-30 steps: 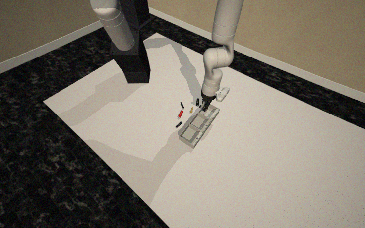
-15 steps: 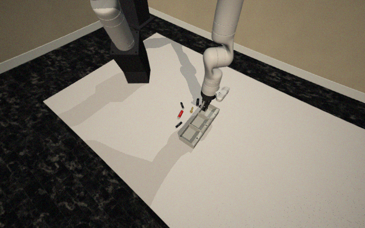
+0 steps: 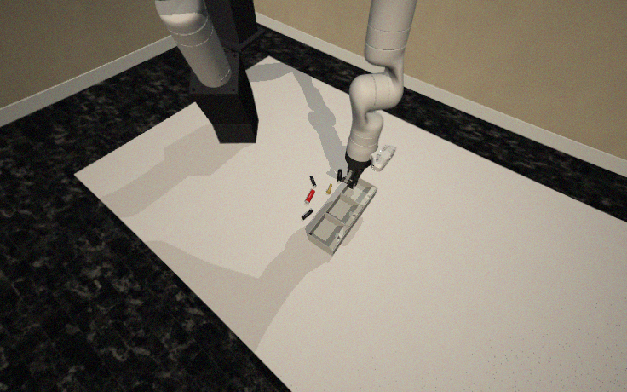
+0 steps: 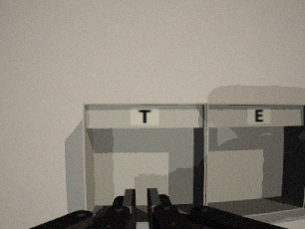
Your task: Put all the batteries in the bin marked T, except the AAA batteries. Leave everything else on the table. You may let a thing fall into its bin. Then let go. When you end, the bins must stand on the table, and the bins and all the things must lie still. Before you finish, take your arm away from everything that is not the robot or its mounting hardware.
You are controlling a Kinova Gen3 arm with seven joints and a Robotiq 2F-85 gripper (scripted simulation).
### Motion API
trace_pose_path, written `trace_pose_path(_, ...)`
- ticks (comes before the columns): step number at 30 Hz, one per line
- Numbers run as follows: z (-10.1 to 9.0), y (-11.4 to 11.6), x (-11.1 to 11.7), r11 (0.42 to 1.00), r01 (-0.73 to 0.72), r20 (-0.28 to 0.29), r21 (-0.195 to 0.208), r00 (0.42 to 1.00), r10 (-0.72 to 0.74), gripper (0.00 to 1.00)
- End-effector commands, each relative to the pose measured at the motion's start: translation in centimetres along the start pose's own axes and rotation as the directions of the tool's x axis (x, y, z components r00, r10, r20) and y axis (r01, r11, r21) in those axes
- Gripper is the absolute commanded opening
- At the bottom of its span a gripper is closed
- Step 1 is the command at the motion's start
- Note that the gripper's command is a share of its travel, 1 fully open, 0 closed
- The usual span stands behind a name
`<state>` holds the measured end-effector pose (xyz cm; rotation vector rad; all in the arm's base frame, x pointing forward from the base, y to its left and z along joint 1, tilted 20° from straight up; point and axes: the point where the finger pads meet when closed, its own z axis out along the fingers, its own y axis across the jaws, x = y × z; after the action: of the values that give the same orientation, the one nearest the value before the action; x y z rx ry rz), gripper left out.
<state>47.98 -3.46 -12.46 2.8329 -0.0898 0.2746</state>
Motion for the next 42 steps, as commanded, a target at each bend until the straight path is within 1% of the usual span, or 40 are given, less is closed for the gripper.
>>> trace_pose_path(1, -0.6, -0.3, 0.2, 1.0, 0.005, -0.006, 0.003, 1.0, -0.005, 0.09)
trace_pose_path(6, -1.0, -0.3, 0.2, 1.0, 0.005, -0.006, 0.003, 1.0, -0.005, 0.09)
trace_pose_path(12, -3.4, -0.3, 0.2, 1.0, 0.005, -0.006, 0.003, 1.0, -0.005, 0.09)
trace_pose_path(22, -3.5, -0.3, 0.2, 1.0, 0.005, -0.006, 0.003, 1.0, -0.005, 0.09)
trace_pose_path(37, -16.0, -0.3, 0.1, 1.0, 0.005, -0.006, 0.003, 1.0, -0.005, 0.09)
trace_pose_path(39, -16.0, -0.3, 0.1, 1.0, 0.005, -0.006, 0.003, 1.0, -0.005, 0.09)
trace_pose_path(40, -16.6, -0.3, 0.1, 1.0, 0.005, -0.005, 0.003, 1.0, -0.005, 0.09)
trace_pose_path(42, -16.6, -0.3, 0.1, 1.0, 0.005, -0.006, 0.003, 1.0, -0.005, 0.09)
